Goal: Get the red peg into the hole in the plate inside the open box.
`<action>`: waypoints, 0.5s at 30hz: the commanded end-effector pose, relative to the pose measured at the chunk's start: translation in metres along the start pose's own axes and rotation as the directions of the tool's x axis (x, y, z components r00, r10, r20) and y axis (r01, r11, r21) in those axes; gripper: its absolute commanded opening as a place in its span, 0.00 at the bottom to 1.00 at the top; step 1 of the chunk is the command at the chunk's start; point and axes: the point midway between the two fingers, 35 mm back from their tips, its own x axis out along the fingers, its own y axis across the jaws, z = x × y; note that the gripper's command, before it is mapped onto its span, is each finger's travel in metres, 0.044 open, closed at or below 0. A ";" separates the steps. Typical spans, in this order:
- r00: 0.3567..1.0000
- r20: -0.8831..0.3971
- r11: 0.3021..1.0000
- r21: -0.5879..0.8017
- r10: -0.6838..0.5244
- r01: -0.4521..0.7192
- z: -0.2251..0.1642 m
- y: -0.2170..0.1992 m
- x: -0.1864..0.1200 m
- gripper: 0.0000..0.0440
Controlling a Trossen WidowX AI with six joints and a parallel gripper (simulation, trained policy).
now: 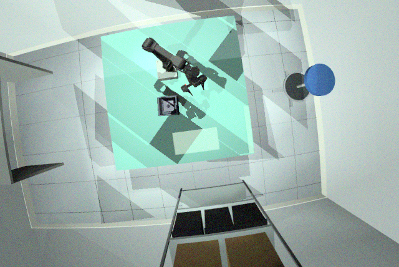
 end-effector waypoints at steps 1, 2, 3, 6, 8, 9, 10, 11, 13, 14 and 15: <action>0.997 -0.073 0.998 0.064 -0.007 0.012 -0.017 -0.003 0.007 0.99; 0.995 -0.097 0.996 0.089 -0.010 0.019 -0.022 -0.005 0.009 1.00; 0.993 -0.121 0.993 0.114 -0.014 0.028 -0.028 -0.006 0.011 1.00; 0.981 -0.192 0.980 0.188 -0.024 0.061 -0.043 -0.011 0.015 1.00; 0.971 -0.238 0.968 0.234 -0.031 0.088 -0.053 -0.015 0.017 1.00; 0.965 -0.261 0.961 0.256 -0.034 0.103 -0.058 -0.016 0.018 1.00; 0.958 -0.283 0.953 0.278 -0.037 0.119 -0.063 -0.018 0.018 1.00; 0.951 -0.306 0.944 0.299 -0.040 0.136 -0.068 -0.019 0.019 1.00; 0.935 -0.350 0.925 0.338 -0.046 0.173 -0.078 -0.023 0.020 1.00; 0.927 -0.372 0.914 0.357 -0.049 0.192 -0.083 -0.024 0.020 1.00; 0.918 -0.394 0.903 0.374 -0.052 0.212 -0.088 -0.026 0.020 1.00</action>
